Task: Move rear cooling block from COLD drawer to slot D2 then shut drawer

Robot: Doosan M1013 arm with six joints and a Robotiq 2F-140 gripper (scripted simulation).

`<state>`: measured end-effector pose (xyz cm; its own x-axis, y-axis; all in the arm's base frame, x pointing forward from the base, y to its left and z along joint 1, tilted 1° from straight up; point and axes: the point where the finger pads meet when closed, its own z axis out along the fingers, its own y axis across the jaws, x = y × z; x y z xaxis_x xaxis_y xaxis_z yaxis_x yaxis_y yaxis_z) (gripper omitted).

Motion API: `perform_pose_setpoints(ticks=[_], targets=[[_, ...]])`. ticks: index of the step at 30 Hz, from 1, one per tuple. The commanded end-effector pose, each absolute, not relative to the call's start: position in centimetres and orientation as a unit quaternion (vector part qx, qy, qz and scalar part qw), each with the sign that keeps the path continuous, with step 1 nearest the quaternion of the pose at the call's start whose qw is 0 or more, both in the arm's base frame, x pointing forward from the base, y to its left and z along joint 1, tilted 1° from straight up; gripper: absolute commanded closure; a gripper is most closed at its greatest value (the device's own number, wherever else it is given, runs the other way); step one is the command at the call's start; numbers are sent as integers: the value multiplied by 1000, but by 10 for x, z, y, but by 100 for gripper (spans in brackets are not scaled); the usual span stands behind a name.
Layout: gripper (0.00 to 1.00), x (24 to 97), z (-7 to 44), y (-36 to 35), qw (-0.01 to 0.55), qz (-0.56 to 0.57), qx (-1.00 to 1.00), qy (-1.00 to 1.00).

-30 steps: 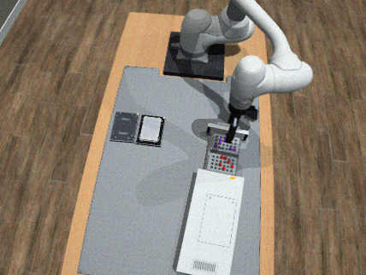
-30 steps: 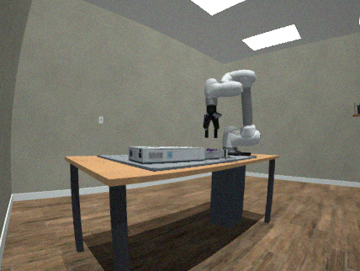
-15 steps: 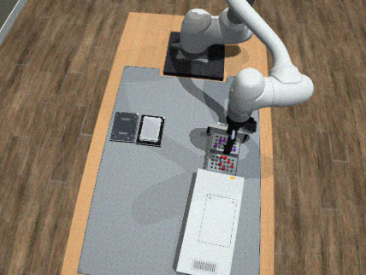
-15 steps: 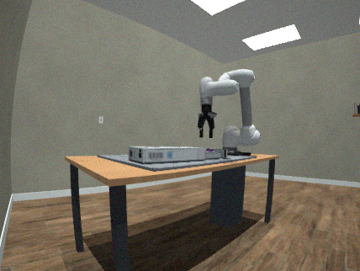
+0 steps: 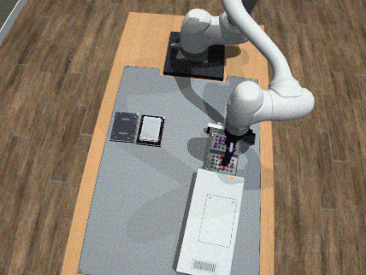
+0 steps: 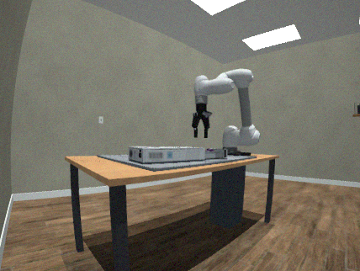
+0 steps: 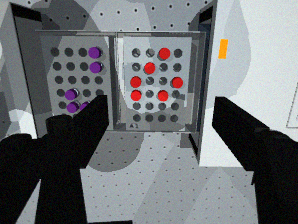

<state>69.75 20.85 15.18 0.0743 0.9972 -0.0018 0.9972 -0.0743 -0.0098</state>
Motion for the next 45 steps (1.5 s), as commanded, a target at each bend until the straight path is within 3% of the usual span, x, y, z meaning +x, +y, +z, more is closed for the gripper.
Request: perform_pose_setpoints(ticks=[1,45], targets=[[34,711,152,208,3,3,-733,-680],[34,698,121,209,3,3,-733,-680]])
